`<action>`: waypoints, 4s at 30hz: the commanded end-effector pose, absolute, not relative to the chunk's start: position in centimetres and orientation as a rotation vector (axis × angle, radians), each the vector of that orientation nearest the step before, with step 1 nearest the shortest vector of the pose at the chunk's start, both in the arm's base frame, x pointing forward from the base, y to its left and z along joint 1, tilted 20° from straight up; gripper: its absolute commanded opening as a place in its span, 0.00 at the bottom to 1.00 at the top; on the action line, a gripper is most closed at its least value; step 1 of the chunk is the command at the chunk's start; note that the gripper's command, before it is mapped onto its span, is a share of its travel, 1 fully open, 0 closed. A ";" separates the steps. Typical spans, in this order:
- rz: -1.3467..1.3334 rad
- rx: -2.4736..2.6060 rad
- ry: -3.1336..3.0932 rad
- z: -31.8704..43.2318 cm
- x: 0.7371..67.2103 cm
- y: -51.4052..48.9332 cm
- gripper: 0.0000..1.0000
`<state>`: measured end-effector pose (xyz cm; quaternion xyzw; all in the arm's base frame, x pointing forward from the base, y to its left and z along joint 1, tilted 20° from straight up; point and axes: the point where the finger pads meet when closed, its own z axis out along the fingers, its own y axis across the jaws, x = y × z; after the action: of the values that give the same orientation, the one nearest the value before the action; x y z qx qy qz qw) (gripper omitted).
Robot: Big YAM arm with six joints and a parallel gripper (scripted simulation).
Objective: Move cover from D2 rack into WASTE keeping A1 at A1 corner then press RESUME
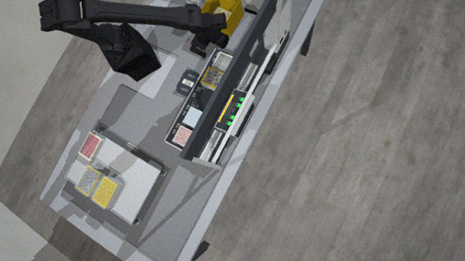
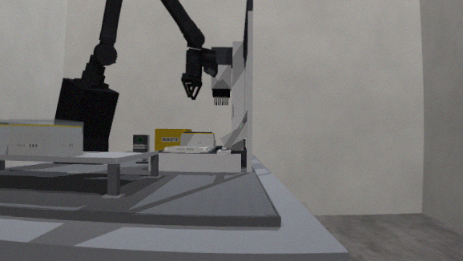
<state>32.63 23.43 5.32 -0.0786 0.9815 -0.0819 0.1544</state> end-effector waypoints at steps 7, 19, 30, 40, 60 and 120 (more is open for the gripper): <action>-0.205 -0.269 2.782 7.5 35.2 20.9 1.00; -0.205 -0.267 2.771 9.9 39.2 17.6 1.00; -0.233 -0.278 2.805 6.4 38.2 16.6 1.00; -0.233 -0.278 2.806 3.8 39.0 16.2 1.00; -0.216 -0.274 2.781 0.4 41.2 16.5 1.00; -0.187 -0.266 2.748 10.8 38.8 18.6 1.00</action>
<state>37.56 17.11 7.49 -0.1030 0.9788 -0.0794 0.1581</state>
